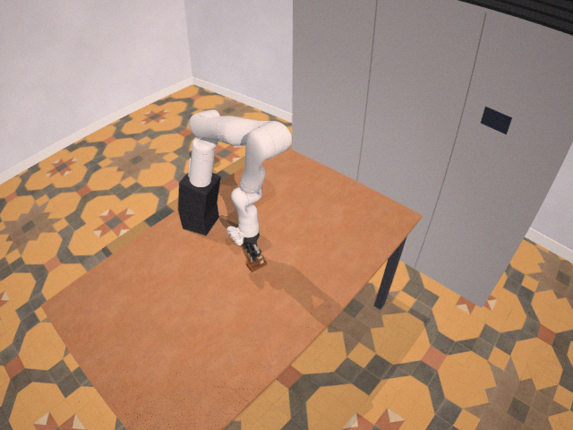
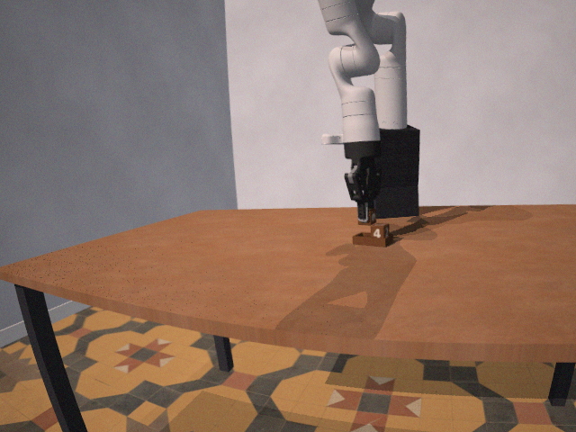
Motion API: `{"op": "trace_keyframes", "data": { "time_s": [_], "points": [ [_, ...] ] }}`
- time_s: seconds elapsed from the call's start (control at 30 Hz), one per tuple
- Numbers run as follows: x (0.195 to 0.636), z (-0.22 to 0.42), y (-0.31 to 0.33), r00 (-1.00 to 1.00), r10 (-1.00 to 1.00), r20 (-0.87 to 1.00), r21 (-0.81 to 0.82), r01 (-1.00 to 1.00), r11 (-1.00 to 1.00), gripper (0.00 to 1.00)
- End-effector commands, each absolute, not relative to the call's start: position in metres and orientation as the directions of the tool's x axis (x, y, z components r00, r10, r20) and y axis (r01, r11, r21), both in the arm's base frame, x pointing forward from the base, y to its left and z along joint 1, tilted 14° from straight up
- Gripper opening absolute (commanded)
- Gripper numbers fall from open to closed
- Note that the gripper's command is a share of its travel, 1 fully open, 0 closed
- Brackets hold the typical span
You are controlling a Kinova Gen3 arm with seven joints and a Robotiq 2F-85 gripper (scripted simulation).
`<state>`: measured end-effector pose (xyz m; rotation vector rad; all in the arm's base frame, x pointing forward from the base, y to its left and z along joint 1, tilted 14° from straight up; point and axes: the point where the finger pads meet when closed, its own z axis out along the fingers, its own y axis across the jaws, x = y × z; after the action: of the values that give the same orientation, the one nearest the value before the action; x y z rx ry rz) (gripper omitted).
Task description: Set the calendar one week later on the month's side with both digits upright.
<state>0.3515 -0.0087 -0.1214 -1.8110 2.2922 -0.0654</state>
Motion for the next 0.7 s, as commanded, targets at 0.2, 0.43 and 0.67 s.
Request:
{"op": "trace_keyframes", "data": {
  "time_s": [0.2,0.43,0.67],
  "points": [
    [0.351,-0.072,-0.016,-0.216,-0.966,-0.144,-0.193,-0.951,0.242,0.26],
    [0.346,-0.050,-0.018,-0.216,-0.966,-0.144,-0.193,-0.951,0.242,0.26],
    [0.346,-0.049,-0.018,-0.216,-0.966,-0.144,-0.193,-0.951,0.242,0.26]
  ]
}}
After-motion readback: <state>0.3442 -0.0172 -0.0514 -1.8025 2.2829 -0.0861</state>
